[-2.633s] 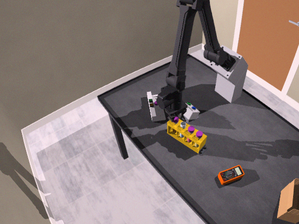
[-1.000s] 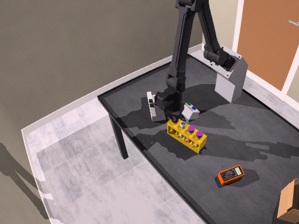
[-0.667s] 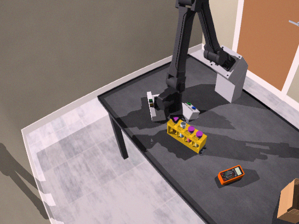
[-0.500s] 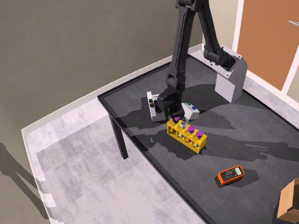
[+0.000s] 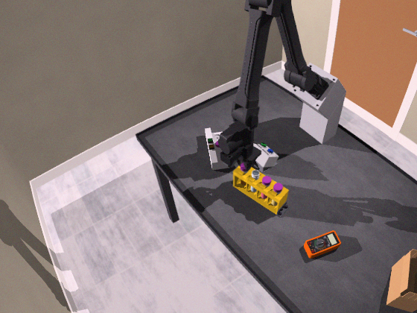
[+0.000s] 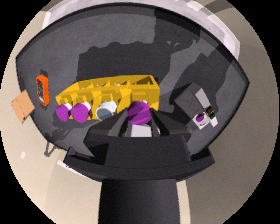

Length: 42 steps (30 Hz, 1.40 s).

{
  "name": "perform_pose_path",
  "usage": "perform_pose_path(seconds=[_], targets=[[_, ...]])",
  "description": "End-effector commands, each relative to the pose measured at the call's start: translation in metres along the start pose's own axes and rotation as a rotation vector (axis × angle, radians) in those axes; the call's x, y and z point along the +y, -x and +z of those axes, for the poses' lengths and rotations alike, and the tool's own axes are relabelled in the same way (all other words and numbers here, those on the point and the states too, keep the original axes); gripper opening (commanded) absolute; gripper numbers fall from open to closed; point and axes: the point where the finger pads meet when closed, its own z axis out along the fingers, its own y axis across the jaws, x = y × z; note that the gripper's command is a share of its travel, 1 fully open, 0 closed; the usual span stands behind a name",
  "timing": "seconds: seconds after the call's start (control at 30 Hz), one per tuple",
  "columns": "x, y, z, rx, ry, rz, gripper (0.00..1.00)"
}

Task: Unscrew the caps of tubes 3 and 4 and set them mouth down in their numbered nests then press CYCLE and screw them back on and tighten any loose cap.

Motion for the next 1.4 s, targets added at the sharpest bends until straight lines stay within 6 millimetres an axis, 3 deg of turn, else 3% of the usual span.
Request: perform_pose_path(seconds=[0.0,0.13,0.2,0.6,0.77,1.07,1.33,1.37], targets=[[-0.007,0.0171,-0.0086,-0.035,-0.012,-0.277,0.0],[-0.0069,0.0174,-0.0088,-0.034,-0.015,-0.462,0.0],[-0.0069,0.0174,-0.0088,-0.034,-0.015,-0.462,0.0],[-0.0066,0.017,-0.0089,-0.028,-0.024,-1.062,0.0],[-0.0066,0.017,-0.0088,-0.029,-0.028,-1.184,0.0],[-0.0066,0.0167,-0.0089,-0.023,-0.035,-1.624,0.0],[-0.0067,0.0161,-0.0083,-0.02,-0.034,-1.625,0.0],[-0.0021,0.0093,-0.0042,-0.014,-0.016,-1.621,0.0]])
